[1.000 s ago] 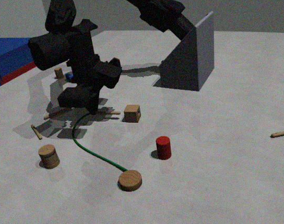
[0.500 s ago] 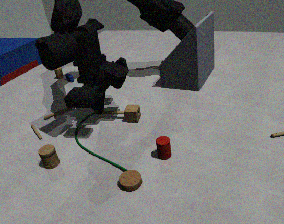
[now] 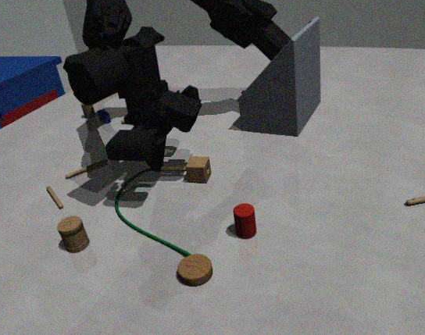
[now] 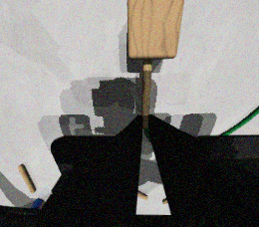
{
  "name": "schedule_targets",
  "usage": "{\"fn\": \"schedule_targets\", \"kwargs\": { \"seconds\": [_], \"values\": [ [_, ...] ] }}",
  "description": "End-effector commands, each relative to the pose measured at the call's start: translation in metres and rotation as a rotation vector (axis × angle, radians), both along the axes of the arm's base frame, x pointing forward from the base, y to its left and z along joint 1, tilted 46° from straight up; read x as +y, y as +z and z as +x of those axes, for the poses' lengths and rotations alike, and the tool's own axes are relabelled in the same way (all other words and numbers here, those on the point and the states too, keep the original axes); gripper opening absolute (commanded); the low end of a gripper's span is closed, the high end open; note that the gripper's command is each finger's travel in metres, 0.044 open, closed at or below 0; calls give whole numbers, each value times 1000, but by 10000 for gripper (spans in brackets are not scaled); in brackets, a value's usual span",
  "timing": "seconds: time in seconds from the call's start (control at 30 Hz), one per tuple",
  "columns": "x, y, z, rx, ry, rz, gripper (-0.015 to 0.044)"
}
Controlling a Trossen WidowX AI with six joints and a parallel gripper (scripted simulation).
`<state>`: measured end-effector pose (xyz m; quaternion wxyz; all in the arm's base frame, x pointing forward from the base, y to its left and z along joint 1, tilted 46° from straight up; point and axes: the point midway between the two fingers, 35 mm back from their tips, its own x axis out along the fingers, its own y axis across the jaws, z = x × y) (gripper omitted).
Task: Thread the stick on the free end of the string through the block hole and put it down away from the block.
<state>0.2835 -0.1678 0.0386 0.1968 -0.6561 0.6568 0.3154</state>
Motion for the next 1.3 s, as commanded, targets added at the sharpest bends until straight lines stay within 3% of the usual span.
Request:
{"fn": "schedule_targets", "kwargs": {
  "seconds": [0.0,1.0,1.17,1.27],
  "values": [
    [3,-5,-3,4,-5,-3,0],
    [29,-31,-9,4,-4,-2,0],
    [29,-29,-7,4,1,2,122],
    [30,-28,-7,4,1,3,122]
  ]
}}
